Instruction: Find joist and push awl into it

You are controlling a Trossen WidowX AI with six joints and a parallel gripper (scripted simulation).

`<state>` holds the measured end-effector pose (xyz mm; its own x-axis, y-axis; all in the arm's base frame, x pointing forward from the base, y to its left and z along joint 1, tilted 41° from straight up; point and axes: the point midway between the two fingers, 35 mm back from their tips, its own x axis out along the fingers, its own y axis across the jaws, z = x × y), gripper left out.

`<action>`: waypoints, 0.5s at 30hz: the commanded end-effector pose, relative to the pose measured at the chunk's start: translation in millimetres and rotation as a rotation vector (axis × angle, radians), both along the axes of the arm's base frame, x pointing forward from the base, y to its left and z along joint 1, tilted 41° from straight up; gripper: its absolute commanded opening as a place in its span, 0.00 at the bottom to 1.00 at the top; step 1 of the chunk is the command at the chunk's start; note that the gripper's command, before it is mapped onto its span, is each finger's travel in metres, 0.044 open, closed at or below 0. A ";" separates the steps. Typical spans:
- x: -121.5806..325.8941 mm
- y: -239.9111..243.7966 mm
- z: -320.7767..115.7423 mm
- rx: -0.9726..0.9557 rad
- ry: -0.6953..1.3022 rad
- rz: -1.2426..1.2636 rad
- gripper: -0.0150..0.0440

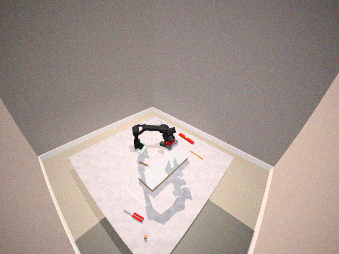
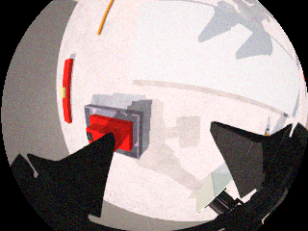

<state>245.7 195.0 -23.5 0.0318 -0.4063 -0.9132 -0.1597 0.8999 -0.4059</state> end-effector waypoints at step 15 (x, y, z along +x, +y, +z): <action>-14.7 -176.4 100.3 0.006 -0.847 -1.535 1.00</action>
<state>250.7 72.4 51.1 0.0706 -0.4690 -0.8804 0.8623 0.4724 -0.1825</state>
